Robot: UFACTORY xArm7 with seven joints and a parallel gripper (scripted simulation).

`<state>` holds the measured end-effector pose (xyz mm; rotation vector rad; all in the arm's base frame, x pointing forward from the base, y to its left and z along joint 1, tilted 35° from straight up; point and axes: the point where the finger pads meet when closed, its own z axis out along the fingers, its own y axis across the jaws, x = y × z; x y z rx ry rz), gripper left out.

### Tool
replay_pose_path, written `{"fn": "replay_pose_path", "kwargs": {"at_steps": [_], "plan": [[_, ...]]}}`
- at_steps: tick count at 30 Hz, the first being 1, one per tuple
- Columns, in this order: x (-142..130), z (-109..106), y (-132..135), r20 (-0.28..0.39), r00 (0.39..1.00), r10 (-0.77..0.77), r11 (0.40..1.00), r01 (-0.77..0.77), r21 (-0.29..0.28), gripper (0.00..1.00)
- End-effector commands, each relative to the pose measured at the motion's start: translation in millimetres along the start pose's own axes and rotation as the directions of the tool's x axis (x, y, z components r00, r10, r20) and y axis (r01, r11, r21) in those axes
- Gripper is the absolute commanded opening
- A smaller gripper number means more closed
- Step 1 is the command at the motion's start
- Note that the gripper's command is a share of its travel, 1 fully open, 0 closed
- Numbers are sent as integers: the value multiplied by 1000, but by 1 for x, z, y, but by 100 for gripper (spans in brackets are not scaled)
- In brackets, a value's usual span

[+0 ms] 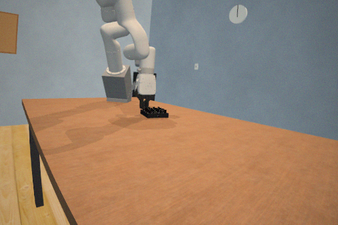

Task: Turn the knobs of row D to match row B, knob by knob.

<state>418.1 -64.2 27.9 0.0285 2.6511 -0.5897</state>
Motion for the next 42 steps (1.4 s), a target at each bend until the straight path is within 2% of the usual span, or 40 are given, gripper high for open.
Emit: {"fn": "replay_pose_path", "kwargs": {"at_steps": [1, 30, 31, 42], "plan": [[-1, -1, 0, 2, 1000, 0, 1000, 0, -1, 19], [-1, -1, 0, 2, 1000, 0, 1000, 0, -1, 19], [-1, -1, 0, 2, 1000, 0, 1000, 0, -1, 8], [-1, -1, 0, 2, 1000, 0, 1000, 0, -1, 8]]}}
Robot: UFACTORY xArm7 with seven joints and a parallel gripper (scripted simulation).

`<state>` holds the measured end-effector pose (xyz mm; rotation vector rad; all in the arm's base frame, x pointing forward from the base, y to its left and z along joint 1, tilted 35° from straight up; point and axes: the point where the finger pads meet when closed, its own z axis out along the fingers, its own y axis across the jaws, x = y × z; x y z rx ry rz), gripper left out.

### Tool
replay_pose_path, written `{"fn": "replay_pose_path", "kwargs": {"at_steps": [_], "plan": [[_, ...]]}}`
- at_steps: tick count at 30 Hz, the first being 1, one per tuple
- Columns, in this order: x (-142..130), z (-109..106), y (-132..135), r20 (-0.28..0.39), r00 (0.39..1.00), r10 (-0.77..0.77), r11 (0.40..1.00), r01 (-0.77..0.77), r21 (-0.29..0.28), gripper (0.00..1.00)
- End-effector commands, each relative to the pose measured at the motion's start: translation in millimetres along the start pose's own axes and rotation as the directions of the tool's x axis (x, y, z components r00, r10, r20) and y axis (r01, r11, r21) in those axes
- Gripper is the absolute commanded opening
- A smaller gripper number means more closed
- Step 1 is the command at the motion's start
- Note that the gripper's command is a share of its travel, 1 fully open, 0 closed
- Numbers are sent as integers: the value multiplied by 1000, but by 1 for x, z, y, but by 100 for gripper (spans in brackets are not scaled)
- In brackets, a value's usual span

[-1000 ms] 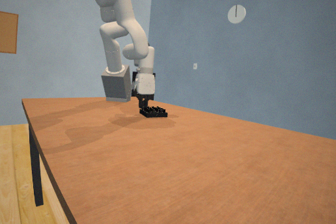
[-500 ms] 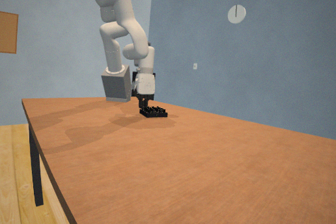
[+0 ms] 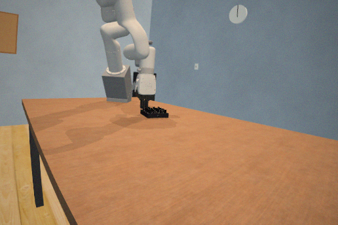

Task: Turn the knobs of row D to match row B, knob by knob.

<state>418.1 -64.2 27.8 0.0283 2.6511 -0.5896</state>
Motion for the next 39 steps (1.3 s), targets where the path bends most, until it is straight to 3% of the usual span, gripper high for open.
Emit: {"fn": "replay_pose_path", "kwargs": {"at_steps": [1, 25, 39], "plan": [[-1, -1, 0, 2, 1000, 0, 1000, 0, -1, 8], [-1, -1, 0, 2, 1000, -6, 1000, 6, -1, 8], [-1, -1, 0, 2, 994, -109, 994, 109, -1, 8]]}}
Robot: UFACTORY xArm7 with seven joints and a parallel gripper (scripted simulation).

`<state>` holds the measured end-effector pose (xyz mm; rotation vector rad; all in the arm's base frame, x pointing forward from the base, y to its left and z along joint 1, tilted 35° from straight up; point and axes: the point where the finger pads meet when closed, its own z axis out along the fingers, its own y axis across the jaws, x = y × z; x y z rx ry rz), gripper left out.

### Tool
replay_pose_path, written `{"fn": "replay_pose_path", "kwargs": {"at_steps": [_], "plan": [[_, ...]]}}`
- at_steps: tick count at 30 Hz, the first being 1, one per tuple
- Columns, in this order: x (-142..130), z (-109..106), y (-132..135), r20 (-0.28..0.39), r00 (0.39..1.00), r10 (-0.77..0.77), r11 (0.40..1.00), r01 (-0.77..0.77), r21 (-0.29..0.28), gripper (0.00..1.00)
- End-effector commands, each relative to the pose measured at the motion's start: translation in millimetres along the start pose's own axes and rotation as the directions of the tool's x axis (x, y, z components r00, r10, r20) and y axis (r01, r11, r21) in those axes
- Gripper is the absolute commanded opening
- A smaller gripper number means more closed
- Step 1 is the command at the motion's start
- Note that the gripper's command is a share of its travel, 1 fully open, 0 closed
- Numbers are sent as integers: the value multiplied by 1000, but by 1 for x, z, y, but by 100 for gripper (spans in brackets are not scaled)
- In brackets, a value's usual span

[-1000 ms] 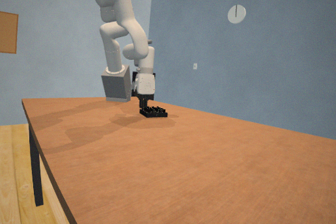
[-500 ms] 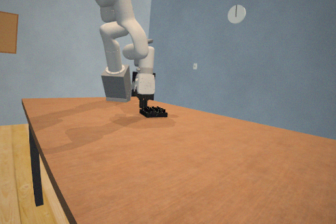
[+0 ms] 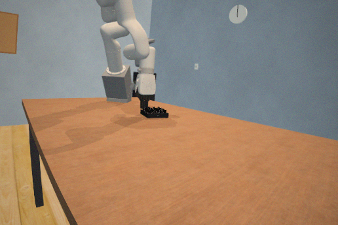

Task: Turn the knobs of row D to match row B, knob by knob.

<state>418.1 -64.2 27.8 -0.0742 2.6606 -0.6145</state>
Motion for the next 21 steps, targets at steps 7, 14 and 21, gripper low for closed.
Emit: {"fn": "replay_pose_path", "kwargs": {"at_steps": [7, 14, 21], "plan": [[-1, -1, 0, 1, 986, -164, 986, 164, -1, 8], [-1, -1, 0, 1, 952, -307, 952, 307, -1, 8], [-1, -1, 0, 1, 890, -457, 890, 457, 0, 8]]}}
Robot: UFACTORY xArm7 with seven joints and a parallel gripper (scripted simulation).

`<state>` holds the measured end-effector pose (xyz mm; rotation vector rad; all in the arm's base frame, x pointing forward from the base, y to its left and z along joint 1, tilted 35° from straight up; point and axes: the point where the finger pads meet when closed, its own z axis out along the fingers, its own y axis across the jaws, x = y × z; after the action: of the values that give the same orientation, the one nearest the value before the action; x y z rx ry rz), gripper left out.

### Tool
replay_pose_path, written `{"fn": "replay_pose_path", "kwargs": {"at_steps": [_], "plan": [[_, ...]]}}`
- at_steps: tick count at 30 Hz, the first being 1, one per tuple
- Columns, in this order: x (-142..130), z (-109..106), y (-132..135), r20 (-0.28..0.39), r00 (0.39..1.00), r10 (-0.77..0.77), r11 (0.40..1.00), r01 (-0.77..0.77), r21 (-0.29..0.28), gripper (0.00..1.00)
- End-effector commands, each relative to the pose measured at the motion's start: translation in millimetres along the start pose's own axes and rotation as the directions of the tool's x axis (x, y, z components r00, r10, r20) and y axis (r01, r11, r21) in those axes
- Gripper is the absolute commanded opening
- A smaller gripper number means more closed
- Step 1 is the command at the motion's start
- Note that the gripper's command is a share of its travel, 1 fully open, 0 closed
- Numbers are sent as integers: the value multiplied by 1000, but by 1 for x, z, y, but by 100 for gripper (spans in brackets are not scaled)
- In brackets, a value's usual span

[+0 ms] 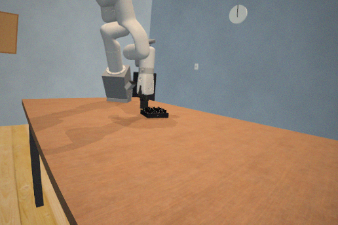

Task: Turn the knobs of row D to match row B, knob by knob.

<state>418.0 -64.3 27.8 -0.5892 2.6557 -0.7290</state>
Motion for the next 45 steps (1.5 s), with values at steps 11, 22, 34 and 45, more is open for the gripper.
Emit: {"fn": "replay_pose_path", "kwargs": {"at_steps": [11, 22, 34, 45], "plan": [[-1, -1, 0, -4, 947, -321, 947, 321, -5, 8], [-1, -1, 0, -3, 866, -500, 866, 500, -6, 8], [-1, -1, 0, -3, 832, -555, 832, 555, -6, 8], [-1, -1, 0, -3, 830, -558, 830, 558, -6, 8]]}}
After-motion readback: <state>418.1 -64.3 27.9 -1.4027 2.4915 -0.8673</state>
